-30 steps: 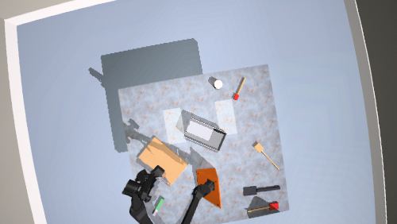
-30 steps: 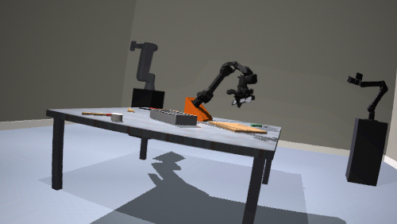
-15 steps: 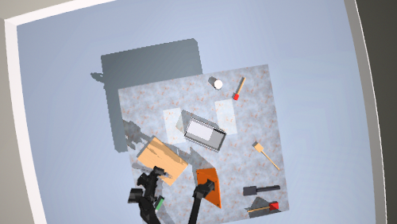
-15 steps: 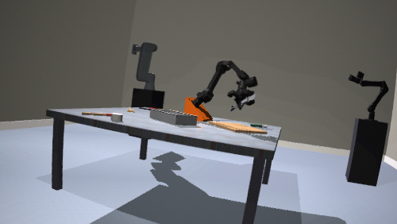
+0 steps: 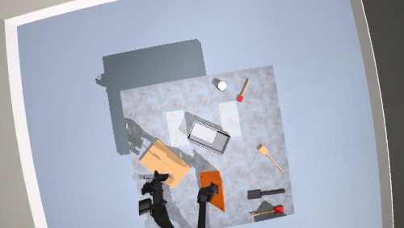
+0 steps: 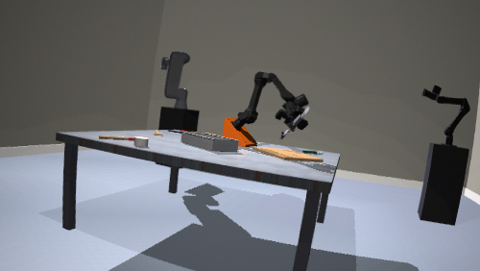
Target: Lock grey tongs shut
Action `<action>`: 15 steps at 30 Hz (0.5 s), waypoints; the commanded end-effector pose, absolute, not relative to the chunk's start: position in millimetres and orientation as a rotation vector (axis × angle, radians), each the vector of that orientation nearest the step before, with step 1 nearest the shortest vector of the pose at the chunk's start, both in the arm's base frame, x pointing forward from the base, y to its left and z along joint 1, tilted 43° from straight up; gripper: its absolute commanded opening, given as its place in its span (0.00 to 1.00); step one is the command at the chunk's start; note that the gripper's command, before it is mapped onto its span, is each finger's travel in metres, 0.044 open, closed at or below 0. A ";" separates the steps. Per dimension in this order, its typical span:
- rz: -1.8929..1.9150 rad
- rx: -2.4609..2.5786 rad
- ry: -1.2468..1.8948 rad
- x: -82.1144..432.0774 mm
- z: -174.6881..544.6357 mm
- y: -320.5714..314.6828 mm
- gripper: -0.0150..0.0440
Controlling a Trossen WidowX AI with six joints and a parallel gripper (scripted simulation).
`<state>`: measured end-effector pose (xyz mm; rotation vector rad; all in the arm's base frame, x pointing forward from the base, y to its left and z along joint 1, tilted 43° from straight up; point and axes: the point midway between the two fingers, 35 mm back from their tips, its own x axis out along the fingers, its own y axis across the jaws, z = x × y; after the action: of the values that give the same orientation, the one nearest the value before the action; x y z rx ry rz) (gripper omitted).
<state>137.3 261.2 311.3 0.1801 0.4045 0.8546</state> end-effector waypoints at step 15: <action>0.740 0.542 0.170 120.4 312.8 229.9 0.00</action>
<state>122.6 239.8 314.2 0.4582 0.2035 0.7704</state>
